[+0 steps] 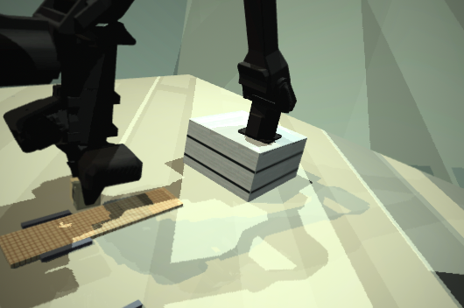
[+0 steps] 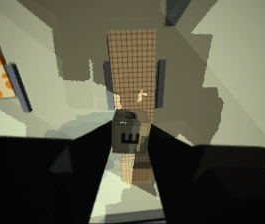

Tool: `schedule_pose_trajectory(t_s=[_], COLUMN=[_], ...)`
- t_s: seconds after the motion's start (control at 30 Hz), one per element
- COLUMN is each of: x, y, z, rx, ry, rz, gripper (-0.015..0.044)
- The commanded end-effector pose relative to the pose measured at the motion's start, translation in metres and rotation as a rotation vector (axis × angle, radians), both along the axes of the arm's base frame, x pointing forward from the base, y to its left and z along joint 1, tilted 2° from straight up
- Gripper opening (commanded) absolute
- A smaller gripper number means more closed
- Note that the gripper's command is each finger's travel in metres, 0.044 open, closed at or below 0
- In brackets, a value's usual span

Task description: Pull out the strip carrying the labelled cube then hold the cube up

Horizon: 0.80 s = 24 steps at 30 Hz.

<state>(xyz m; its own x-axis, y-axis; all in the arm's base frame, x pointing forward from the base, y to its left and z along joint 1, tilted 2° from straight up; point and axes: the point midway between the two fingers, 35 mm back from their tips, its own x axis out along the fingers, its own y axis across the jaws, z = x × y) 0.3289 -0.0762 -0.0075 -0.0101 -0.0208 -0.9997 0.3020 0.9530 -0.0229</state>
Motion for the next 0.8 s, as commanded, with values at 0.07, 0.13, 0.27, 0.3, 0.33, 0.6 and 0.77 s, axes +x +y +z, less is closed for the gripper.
schedule_pose_trajectory(t_s=[0.07, 0.13, 0.27, 0.3, 0.33, 0.6, 0.77], x=[-0.023, -0.029, -0.032, -0.031, -0.031, -0.031, -0.031], y=[0.005, 0.007, 0.007, 0.007, 0.007, 0.008, 0.008], z=[0.001, 0.0, 0.001, 0.005, 0.01, 0.036, 0.036], rx=[-0.001, -0.001, -0.001, -0.001, -0.001, -0.001, -0.001], ry=[-0.002, -0.002, -0.001, -0.002, -0.002, -0.002, -0.002], rz=[-0.004, -0.004, -0.004, -0.004, -0.004, -0.004, -0.004], gripper=[0.0, 0.0, 0.0, 0.0, 0.0, 0.0, 0.0])
